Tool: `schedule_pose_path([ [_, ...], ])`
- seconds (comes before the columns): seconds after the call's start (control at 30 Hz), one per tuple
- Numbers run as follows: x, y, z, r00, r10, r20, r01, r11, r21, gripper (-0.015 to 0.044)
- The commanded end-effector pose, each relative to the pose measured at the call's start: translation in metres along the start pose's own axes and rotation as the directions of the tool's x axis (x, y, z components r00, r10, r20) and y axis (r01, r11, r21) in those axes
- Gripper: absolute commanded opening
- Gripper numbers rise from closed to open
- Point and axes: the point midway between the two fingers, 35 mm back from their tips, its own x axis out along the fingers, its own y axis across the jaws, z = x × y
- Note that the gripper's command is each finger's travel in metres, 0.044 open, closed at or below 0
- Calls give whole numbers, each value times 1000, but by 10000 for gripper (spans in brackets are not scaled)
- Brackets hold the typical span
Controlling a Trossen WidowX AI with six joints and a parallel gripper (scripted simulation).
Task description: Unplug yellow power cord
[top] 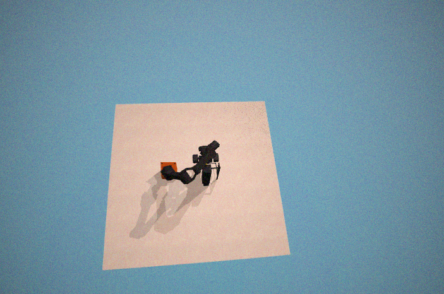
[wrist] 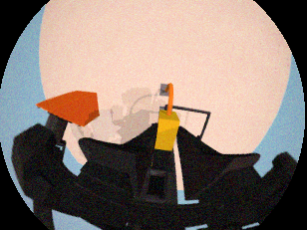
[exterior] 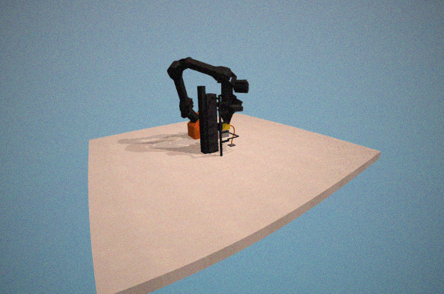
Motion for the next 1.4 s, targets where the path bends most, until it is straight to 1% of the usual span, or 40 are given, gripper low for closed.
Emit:
schedule_pose_path([
  [0.0,-5,-2,27,999,-6,52,6,1000,-2,0],
  [0.63,-10,1,57,999,-6,52,6,1000,-5,0],
  [0.67,-4,-1,39,999,7,45,-8,1000,14,26],
  [0.83,-4,-1,39,999,7,45,-8,1000,14,157],
  [1.13,-4,-1,39,999,7,45,-8,1000,14,160],
  [1.23,-14,-1,40,999,-5,47,5,1000,-6,160],
  [1.37,-14,-1,40,999,-5,47,5,1000,-6,160],
])
